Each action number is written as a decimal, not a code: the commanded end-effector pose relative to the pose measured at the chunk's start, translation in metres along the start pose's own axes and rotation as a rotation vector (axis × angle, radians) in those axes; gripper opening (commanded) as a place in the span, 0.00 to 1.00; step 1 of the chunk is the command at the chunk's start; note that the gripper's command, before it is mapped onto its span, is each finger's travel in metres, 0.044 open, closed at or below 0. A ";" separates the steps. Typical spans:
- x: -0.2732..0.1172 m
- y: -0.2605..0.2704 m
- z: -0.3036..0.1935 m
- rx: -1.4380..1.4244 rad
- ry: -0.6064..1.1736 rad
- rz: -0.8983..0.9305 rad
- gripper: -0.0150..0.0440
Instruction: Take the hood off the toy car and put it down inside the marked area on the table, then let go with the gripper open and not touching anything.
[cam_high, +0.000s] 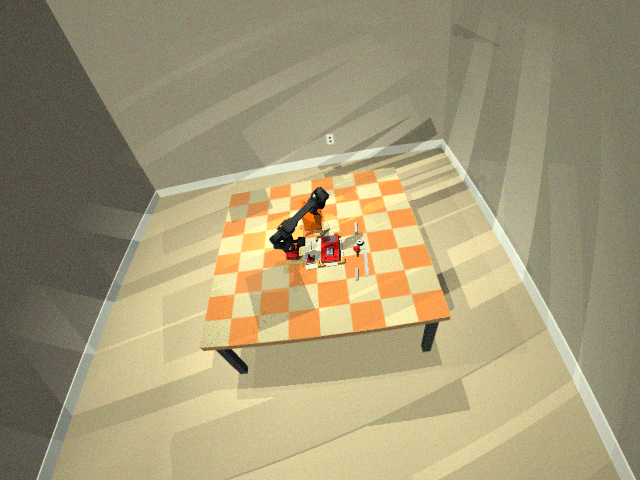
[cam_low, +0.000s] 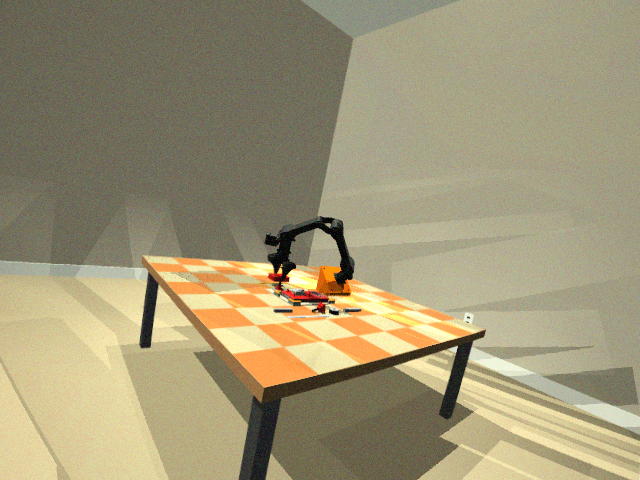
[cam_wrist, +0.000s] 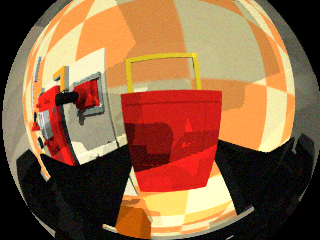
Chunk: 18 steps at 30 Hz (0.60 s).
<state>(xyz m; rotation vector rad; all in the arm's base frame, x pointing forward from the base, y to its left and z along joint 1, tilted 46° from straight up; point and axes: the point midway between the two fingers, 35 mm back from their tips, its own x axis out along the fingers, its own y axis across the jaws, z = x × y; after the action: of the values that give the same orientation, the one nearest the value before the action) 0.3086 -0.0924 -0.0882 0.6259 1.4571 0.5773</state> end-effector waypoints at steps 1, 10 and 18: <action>0.004 0.001 -0.001 0.008 -0.001 0.006 0.25; 0.008 0.001 -0.002 0.008 -0.001 0.007 0.25; 0.011 0.001 -0.002 0.008 -0.001 0.007 0.25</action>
<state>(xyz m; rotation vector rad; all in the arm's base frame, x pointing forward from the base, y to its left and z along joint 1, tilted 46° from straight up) 0.3074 -0.0850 -0.0945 0.6285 1.4587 0.5786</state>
